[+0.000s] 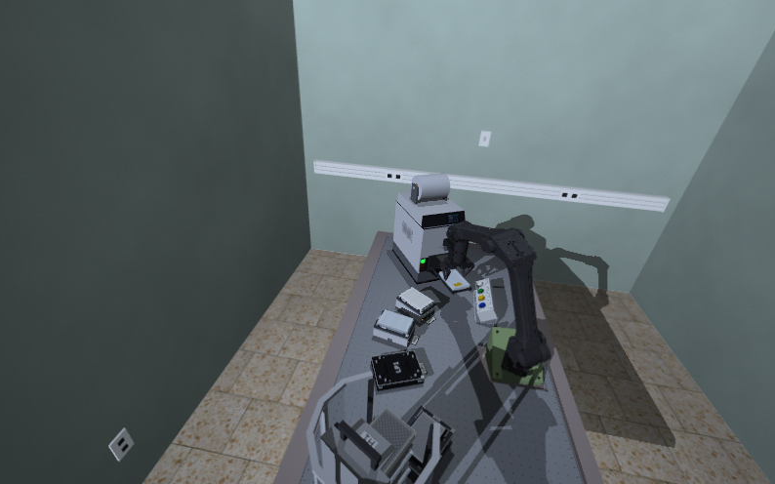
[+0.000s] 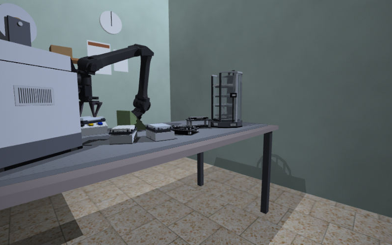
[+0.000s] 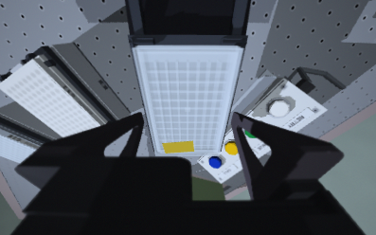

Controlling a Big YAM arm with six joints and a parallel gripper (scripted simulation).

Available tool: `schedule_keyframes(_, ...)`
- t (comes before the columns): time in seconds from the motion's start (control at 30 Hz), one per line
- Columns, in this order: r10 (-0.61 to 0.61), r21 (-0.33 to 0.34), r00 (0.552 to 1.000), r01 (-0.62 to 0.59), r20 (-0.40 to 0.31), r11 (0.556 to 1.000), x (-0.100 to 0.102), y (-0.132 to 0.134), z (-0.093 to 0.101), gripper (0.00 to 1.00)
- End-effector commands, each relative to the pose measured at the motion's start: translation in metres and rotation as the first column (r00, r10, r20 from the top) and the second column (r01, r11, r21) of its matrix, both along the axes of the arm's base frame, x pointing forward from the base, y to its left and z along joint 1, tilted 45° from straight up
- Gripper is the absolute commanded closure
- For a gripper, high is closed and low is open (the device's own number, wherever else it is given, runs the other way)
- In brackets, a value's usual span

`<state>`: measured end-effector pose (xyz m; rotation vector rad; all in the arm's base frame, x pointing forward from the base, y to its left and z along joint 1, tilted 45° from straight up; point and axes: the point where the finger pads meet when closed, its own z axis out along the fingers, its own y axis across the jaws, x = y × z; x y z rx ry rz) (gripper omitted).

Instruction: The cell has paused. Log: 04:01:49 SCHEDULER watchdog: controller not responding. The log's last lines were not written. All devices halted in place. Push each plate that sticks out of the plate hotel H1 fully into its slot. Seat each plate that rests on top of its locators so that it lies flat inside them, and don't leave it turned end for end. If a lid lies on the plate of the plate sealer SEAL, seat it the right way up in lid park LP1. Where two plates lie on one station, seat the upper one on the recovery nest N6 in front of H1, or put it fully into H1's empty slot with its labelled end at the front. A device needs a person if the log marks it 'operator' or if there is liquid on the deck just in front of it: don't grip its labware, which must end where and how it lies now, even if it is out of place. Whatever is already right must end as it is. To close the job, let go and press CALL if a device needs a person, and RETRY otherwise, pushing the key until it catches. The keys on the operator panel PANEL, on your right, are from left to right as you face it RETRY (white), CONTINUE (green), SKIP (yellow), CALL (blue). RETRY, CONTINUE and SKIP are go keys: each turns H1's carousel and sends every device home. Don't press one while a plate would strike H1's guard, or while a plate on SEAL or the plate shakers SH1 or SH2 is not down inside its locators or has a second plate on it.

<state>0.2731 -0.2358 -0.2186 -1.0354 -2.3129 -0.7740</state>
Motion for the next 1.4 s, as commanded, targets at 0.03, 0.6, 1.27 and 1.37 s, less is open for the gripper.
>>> schedule_keyframes(0.03,0.009,0.012,1.000,-0.009,-0.019,1.000,0.0027,0.0099,-0.0082,0.00)
schedule_keyframes(0.6,0.010,0.011,1.000,-0.009,-0.018,1.000,0.0033,0.0092,-0.0083,0.18)
schedule_keyframes(1.27,0.010,0.011,1.000,-0.009,-0.018,1.000,0.0033,0.0092,-0.0083,0.18)
schedule_keyframes(1.37,0.010,0.011,1.000,-0.009,-0.018,1.000,0.0033,0.0092,-0.0083,0.18)
